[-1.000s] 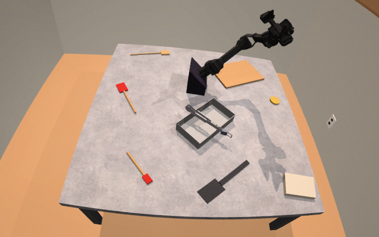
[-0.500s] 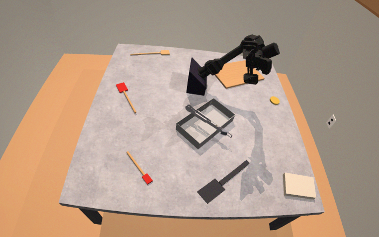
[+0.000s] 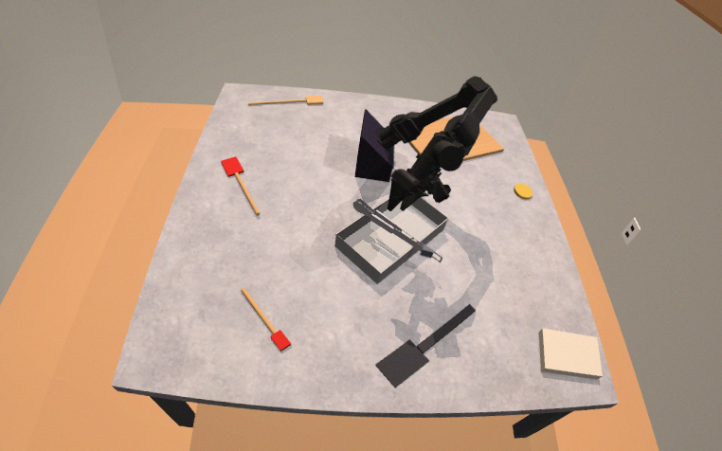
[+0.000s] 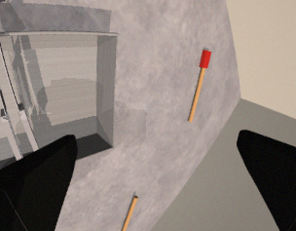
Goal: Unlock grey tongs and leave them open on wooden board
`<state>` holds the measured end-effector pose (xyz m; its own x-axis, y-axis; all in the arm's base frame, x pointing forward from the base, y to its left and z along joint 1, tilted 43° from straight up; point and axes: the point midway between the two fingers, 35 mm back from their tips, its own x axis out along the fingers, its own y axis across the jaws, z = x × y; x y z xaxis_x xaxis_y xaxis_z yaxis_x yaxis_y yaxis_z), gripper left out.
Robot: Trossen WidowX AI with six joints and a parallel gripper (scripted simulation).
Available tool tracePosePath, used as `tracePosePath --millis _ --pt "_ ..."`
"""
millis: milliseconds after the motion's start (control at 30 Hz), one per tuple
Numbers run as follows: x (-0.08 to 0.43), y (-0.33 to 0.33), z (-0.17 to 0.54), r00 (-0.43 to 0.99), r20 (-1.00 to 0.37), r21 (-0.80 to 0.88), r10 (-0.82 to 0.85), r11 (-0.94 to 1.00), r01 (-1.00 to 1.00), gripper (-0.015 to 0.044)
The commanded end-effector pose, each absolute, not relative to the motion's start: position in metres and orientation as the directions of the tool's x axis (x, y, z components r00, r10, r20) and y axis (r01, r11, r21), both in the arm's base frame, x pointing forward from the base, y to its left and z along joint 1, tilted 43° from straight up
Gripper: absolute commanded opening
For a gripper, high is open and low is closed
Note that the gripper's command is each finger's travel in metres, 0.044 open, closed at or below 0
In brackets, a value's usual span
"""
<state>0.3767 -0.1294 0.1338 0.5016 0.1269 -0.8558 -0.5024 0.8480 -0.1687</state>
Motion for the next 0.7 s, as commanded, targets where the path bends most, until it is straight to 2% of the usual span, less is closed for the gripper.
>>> tracePosePath --millis 0,100,167,667 --pt "0.359 -0.093 0.088 0.332 -0.864 0.079 0.378 0.753 -0.653 0.0440" --pt "0.340 -0.063 0.062 0.197 -0.793 0.286 0.577 0.637 -0.716 0.0440" --pt "0.333 -0.051 0.054 0.149 -0.744 0.365 0.652 0.583 -0.726 0.0440" --pt "0.331 -0.054 0.048 0.144 -0.737 0.375 0.661 0.576 -0.726 0.0440"
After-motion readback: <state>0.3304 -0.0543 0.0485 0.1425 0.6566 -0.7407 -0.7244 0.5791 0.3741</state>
